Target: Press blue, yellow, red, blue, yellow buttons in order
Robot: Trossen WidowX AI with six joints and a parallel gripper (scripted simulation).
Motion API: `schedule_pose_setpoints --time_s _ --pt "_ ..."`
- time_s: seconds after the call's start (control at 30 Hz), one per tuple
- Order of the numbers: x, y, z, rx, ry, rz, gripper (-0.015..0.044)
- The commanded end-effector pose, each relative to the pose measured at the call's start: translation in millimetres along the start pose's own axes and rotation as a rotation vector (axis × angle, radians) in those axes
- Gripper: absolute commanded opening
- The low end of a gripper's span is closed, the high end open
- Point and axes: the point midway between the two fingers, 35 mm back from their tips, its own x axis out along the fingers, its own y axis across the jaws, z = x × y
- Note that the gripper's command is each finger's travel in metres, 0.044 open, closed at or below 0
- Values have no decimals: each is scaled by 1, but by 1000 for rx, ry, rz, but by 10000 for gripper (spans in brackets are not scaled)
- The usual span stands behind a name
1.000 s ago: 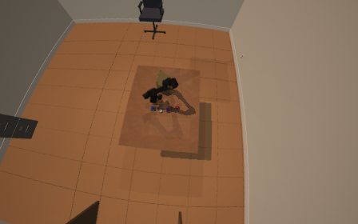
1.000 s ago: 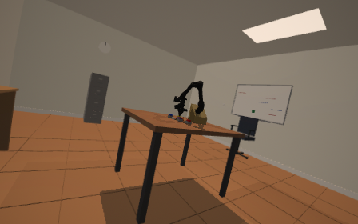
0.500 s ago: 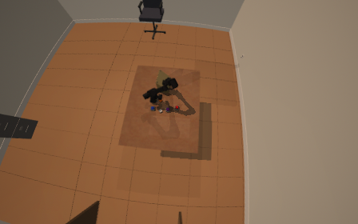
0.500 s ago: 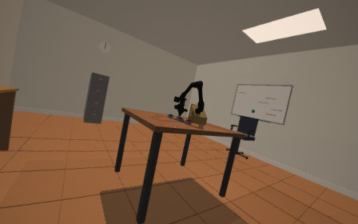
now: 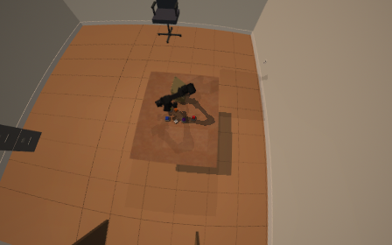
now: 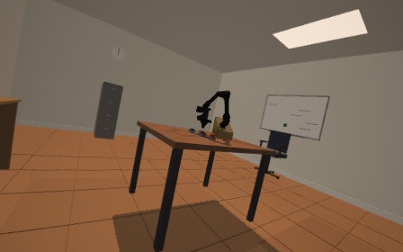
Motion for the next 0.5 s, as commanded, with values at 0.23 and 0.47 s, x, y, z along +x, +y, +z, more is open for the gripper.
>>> schedule_pose_setpoints --time_s 0.23,0.47 --pt "-40 110 82 4 -5 -71 282" --pt "-55 229 90 -3 -13 -40 400"
